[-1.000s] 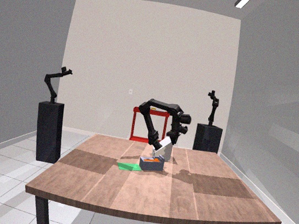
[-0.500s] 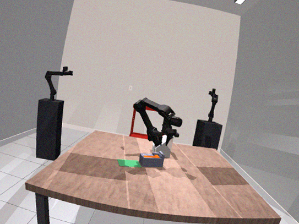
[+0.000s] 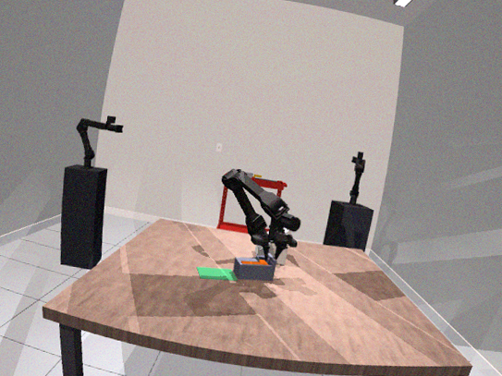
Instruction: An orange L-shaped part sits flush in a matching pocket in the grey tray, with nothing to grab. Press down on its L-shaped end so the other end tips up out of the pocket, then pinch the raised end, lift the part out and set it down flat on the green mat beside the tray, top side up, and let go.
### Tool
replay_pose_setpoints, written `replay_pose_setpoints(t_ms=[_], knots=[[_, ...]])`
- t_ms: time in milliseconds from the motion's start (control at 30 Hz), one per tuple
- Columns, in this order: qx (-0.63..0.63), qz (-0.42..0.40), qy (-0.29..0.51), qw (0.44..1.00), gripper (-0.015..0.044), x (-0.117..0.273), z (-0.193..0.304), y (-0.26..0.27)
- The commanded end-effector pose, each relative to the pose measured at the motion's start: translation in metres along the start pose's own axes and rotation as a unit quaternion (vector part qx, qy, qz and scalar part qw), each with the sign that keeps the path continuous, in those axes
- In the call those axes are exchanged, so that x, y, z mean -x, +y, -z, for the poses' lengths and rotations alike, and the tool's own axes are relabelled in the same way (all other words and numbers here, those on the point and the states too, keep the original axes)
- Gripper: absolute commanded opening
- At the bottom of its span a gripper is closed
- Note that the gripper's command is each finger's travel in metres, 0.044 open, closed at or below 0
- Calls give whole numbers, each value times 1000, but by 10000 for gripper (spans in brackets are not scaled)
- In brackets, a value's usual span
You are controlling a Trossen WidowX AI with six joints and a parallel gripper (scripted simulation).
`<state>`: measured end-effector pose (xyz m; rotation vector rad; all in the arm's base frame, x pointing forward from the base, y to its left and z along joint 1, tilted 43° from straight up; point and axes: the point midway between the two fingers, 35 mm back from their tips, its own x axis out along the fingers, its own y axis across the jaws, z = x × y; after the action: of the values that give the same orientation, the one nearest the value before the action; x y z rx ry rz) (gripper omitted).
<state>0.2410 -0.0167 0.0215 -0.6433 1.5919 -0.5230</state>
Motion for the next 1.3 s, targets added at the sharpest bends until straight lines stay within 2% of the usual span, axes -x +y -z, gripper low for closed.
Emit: replay_pose_setpoints(t_ms=[0, 767, 1267], knots=[[3, 2, -2, 1000, 180, -4, 0, 0], [3, 3, -2, 1000, 180, -39, 0, 0], [3, 3, -2, 1000, 180, -40, 0, 0]])
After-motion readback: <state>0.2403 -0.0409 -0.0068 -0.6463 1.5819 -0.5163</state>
